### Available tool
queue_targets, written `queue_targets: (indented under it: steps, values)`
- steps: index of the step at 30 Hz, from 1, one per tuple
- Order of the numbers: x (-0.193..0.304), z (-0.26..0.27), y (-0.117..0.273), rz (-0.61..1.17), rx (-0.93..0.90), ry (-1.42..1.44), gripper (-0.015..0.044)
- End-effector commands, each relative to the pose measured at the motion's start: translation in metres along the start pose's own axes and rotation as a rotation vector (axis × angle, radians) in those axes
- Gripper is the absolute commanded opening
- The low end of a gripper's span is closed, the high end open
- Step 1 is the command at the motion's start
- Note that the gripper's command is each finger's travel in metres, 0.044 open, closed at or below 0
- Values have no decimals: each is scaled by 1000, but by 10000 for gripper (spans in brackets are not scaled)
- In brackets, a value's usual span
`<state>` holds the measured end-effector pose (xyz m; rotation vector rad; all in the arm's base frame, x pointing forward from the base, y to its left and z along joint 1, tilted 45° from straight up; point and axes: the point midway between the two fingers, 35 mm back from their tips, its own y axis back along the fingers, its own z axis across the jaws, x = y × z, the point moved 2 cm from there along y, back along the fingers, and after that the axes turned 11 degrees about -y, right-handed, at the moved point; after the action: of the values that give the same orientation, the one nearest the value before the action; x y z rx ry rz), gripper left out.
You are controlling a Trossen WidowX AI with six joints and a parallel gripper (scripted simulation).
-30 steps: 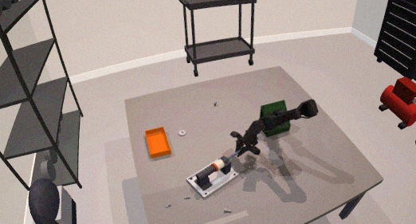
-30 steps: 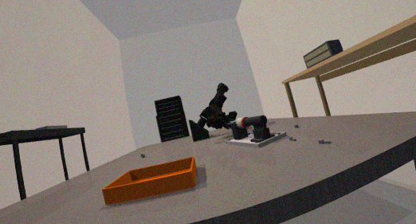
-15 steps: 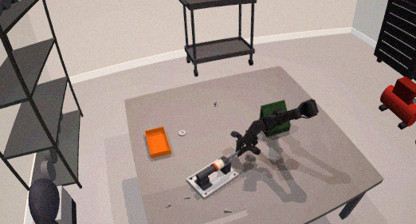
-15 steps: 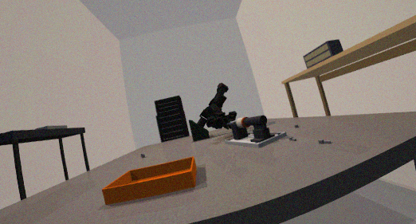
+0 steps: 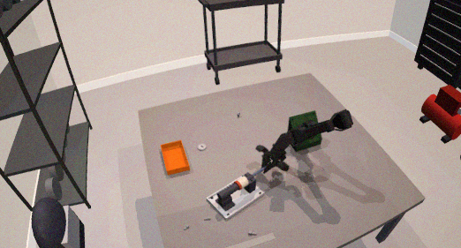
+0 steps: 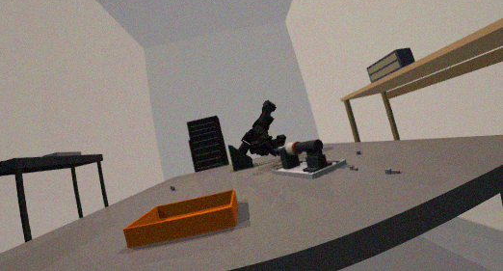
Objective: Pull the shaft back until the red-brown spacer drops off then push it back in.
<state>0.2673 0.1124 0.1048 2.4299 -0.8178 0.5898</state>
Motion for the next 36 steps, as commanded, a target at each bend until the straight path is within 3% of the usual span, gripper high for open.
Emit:
queue_targets:
  steps: [1, 36]
  values:
    - [0, -1, 1, 1, 2, 4, 0]
    - [-3, 0, 4, 1, 2, 4, 0]
